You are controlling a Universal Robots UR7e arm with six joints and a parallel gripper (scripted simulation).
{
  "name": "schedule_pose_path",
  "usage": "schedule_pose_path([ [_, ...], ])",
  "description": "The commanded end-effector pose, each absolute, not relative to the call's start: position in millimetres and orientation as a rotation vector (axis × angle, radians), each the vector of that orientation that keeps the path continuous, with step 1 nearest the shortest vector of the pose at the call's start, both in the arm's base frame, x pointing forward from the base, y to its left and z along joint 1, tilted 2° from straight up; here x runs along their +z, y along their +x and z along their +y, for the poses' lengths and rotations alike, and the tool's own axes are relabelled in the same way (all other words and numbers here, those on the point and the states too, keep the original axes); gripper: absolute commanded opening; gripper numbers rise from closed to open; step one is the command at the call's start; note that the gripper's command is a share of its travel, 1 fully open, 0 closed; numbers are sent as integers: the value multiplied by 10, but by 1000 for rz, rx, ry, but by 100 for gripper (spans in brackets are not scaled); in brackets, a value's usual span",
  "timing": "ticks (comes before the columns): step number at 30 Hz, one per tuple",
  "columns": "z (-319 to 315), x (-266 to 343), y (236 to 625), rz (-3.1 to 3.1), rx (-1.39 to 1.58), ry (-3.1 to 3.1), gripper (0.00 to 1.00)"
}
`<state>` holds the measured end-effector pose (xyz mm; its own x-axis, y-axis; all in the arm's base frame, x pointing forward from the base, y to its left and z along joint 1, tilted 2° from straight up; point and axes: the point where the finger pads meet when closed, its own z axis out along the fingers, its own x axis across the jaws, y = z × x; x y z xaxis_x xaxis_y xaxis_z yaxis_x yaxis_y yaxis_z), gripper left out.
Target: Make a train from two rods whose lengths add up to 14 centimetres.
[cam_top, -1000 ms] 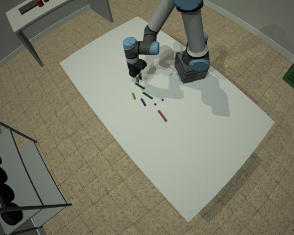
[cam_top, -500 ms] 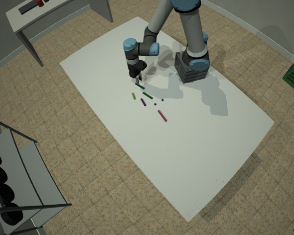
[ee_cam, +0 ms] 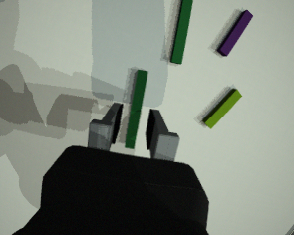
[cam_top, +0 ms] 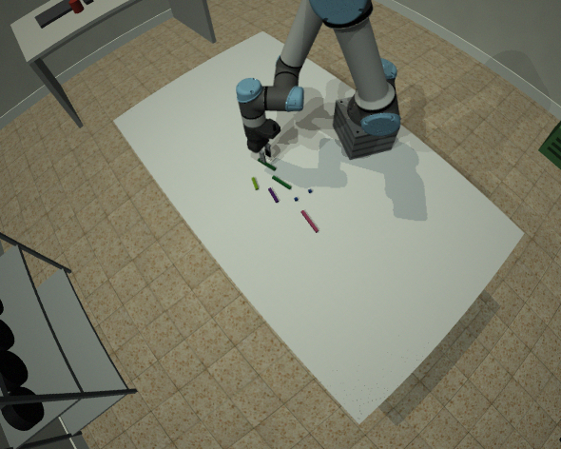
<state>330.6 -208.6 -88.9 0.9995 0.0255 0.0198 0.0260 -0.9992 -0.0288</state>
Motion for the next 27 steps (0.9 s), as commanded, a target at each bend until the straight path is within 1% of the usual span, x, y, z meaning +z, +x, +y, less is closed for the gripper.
schedule_pose_path([
  [1,-2087,-955,3311,-40,-31,-3113,54],
  [27,-2083,-1135,3317,-40,-31,-3113,54],
])
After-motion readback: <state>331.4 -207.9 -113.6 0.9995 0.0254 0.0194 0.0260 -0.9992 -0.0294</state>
